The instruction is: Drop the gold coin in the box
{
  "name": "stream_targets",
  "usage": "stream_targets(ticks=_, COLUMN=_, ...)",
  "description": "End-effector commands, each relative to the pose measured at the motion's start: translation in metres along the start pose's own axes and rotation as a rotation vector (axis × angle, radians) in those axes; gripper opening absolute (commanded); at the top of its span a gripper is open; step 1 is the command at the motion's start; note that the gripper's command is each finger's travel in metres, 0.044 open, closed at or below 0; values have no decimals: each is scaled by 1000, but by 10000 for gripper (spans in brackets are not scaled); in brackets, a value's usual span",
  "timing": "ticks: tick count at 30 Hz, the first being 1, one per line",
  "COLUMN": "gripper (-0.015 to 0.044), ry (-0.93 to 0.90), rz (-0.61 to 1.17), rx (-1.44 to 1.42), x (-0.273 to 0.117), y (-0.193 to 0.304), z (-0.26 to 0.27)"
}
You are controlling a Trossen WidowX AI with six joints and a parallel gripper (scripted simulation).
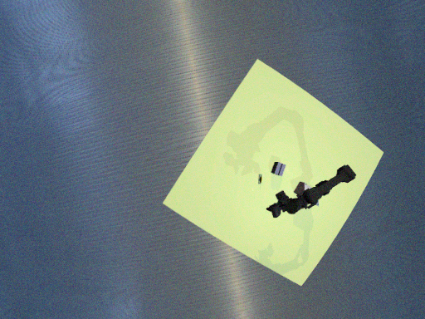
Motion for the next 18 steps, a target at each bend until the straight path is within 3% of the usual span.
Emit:
stream_targets(ticks=1, gripper=161, ry=199, rz=-38, rx=103, x=27, y=-30, z=-19)
stream_targets(ticks=10, gripper=161, ry=740, rz=-128, rx=313, x=91, y=-102, z=-89)
stream_targets(ticks=18, gripper=161, ry=781, rz=-135, rx=324, x=119, y=-106, z=-117)
Point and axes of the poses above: the point midway between the two fingers, 35 mm back from their tips, its own x axis out along the fingers, its own z axis across the jaws, y = z × x, the point moved 9 cm from there along -x, back along the fingers, and after that the axes turned 11 degrees about -x, right-handed, at the moved point
